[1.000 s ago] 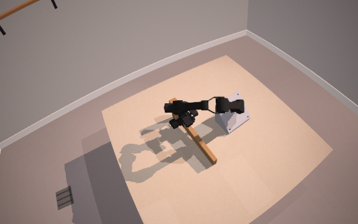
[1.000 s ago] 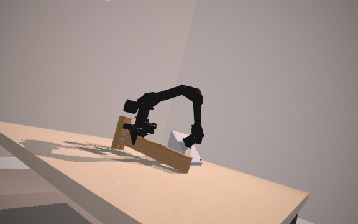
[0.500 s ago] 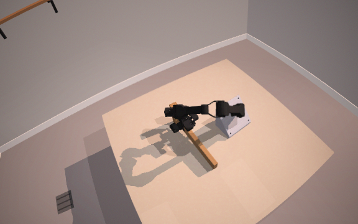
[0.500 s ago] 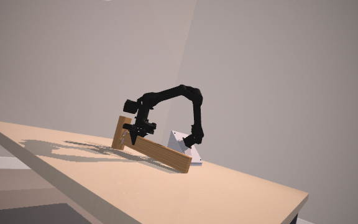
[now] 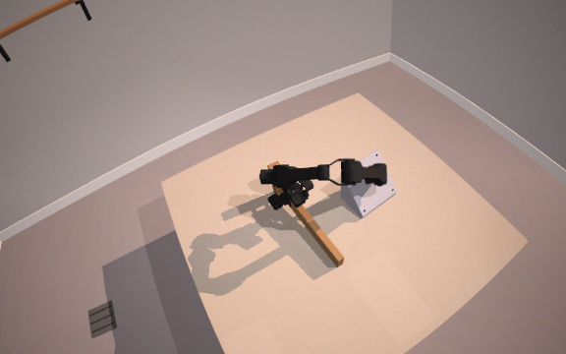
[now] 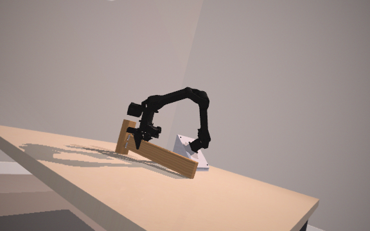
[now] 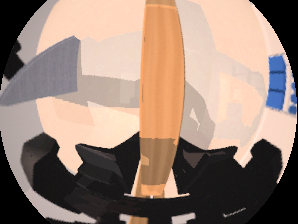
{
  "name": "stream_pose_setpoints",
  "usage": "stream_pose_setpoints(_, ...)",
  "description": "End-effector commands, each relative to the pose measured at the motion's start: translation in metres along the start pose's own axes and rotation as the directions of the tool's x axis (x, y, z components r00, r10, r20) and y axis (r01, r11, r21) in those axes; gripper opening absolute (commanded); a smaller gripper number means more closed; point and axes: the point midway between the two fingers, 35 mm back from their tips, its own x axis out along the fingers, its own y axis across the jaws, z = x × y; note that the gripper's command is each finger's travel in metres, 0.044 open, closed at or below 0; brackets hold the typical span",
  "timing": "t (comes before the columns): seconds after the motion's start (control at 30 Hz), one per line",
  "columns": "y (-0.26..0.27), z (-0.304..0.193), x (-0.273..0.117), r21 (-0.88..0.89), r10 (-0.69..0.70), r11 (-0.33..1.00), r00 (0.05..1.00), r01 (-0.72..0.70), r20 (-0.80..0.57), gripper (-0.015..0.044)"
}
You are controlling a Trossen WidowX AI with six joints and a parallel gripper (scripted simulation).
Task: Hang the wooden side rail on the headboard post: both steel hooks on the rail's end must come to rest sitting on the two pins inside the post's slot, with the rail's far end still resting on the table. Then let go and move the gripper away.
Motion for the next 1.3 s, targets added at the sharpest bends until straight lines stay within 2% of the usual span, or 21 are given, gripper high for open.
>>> stream_pose_setpoints(0.0, -0.0018, -0.0046, -0.0056, 0.000, -0.015, 1.000, 1.000, 0.015, -0.008, 0.0000)
stream_pose_setpoints(1.27, -0.0021, -0.0084, -0.0051, 0.000, -0.015, 1.000, 1.000, 0.015, -0.008, 0.0000)
